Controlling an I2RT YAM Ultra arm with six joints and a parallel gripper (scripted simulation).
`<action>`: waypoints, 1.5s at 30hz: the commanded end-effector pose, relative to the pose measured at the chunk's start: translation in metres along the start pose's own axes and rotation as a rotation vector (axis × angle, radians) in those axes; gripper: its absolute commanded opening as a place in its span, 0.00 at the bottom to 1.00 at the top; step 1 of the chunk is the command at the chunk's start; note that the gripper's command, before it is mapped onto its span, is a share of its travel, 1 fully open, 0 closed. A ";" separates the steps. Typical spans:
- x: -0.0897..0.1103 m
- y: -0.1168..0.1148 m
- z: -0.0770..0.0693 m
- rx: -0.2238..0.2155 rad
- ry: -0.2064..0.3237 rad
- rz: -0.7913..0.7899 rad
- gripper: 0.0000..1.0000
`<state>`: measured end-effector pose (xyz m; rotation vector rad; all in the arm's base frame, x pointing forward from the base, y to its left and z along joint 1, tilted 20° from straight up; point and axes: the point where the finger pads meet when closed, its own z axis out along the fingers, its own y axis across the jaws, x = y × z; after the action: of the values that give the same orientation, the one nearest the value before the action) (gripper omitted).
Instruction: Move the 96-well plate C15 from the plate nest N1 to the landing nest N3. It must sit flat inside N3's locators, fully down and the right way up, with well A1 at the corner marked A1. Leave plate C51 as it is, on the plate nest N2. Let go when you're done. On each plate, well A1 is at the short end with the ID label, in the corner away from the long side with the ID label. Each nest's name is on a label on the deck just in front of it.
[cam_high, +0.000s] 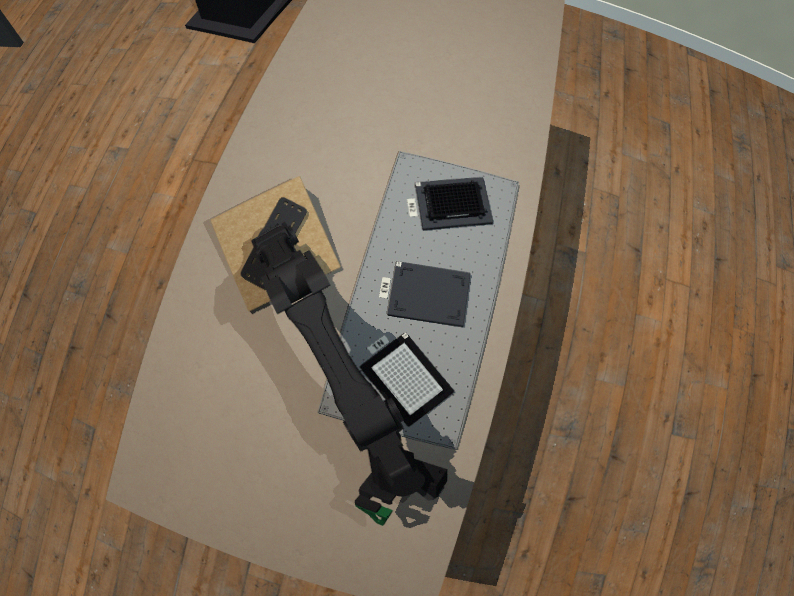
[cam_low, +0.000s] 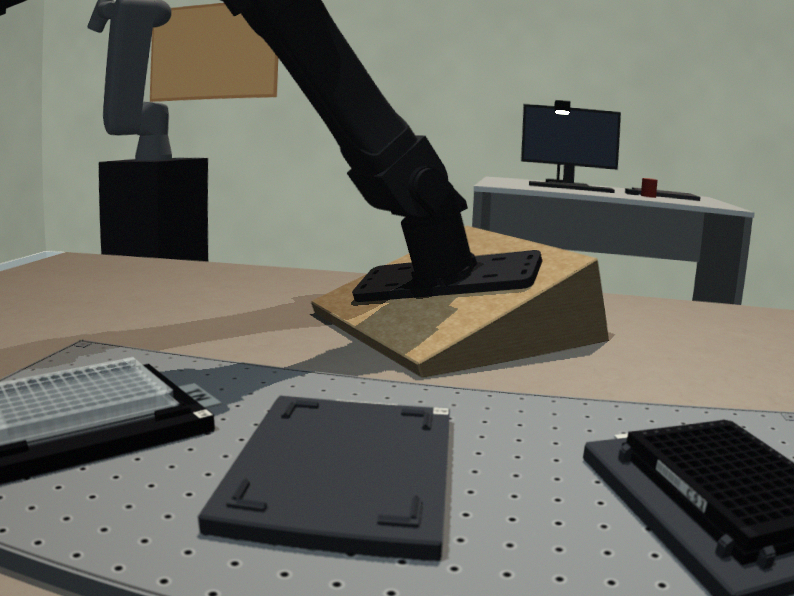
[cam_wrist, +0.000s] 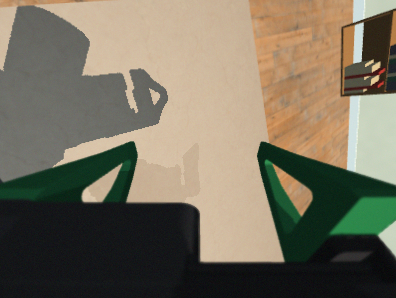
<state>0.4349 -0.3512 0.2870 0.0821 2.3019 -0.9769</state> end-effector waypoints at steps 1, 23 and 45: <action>-0.026 -0.028 -0.030 0.063 -0.088 0.039 1.00; -0.026 -0.028 -0.030 0.063 -0.088 0.039 1.00; -0.024 0.001 -0.038 -0.012 -0.062 0.087 1.00</action>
<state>0.4365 -0.3252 0.2731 0.1181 2.3463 -0.8751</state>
